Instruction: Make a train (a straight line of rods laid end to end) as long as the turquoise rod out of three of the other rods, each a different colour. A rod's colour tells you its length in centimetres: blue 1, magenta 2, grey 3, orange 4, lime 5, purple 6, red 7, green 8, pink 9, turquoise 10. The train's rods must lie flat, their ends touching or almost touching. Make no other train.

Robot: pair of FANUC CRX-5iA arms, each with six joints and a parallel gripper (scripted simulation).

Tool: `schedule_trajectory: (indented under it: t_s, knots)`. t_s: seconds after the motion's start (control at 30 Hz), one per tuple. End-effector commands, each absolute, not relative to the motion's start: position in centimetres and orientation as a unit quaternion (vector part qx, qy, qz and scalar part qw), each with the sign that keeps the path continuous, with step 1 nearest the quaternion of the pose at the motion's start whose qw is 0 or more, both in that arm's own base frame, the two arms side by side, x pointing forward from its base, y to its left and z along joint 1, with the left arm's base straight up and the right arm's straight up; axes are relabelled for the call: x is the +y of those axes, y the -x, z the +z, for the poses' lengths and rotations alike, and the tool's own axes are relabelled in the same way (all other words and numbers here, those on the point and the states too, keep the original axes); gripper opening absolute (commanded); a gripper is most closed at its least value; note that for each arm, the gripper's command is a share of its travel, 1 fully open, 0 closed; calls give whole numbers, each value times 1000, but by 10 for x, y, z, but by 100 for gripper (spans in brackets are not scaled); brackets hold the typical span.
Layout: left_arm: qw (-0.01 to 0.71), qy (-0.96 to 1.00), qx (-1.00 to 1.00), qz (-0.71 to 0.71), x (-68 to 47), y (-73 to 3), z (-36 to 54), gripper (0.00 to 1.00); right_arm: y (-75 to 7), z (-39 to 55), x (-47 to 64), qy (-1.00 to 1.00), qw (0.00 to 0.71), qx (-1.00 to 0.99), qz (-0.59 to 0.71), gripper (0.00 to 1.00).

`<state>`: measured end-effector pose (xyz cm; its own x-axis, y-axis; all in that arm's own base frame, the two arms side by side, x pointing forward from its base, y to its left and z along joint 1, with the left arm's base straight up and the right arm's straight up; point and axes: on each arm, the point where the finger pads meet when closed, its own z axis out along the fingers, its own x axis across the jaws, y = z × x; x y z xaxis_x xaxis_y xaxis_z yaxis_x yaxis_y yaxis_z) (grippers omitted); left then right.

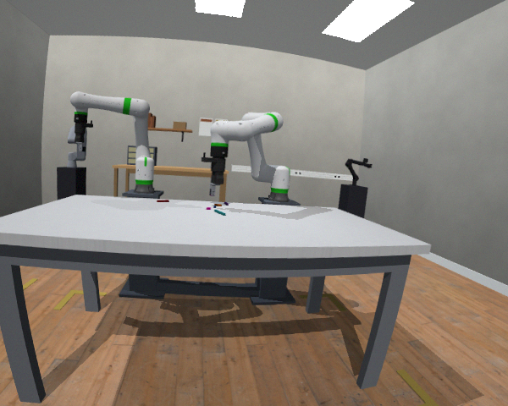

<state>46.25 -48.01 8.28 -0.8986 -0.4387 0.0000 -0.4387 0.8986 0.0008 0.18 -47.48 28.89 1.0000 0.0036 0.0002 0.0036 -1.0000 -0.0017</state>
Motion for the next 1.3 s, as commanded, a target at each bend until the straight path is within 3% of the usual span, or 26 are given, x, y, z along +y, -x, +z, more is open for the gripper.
schedule_trajectory:
  t_s: [0.0, 1.27]
  knots:
    - [0, -225, -974, 1, -481, -463, 70, 24, -2, 290, -475, 1000, 0, -2, 0, 100]
    - [0, -225, -974, 1, -481, -463, 34, 24, -2, 290, -475, 1000, 0, -2, 0, 100]
